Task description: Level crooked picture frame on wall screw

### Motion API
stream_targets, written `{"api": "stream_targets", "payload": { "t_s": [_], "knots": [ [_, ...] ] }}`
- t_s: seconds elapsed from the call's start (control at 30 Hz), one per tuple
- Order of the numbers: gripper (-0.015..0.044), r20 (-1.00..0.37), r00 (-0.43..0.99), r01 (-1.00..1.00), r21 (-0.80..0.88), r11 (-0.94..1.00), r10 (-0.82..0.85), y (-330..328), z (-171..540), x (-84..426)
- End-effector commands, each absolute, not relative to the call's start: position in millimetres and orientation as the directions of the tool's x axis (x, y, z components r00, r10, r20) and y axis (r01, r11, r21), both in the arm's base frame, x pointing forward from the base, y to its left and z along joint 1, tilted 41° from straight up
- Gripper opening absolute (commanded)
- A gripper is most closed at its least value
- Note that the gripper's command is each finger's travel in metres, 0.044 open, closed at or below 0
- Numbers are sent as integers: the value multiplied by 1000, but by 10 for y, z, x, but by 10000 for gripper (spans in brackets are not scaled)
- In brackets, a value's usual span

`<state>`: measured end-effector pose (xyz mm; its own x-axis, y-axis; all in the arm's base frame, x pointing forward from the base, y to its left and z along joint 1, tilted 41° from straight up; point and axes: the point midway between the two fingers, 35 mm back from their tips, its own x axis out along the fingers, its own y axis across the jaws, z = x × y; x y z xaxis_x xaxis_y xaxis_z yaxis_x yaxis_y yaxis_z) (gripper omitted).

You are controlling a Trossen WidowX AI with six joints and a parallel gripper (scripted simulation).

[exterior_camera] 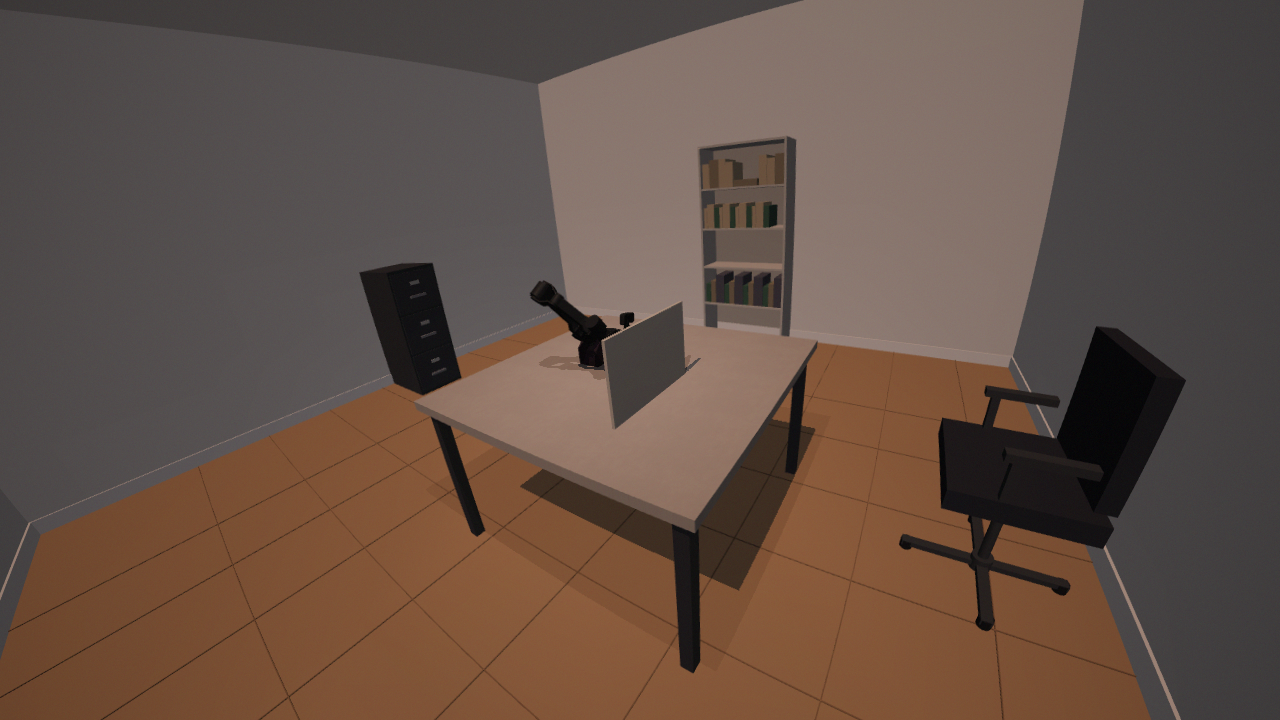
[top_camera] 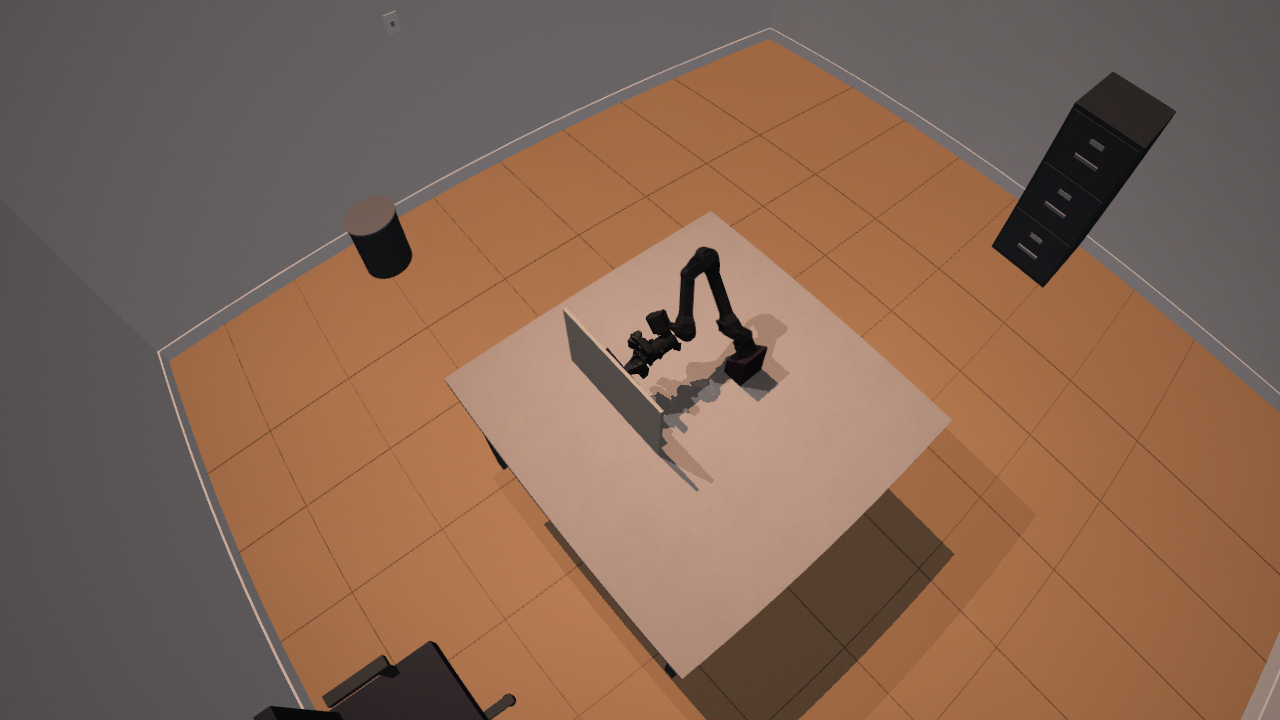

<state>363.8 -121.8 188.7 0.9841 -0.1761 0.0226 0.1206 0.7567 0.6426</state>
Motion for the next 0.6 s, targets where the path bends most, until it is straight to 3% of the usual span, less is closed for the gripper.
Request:
{"api": "stream_targets", "payload": {
  "t_s": [0.0, 0.57],
  "knots": [
    [0, 23, 984, 121, 644, 755, -178, -1221, 1890, 3638],
    [0, 24, 984, 121, 644, 755, -178, -1192, 1910, 3642]
  ]
}}
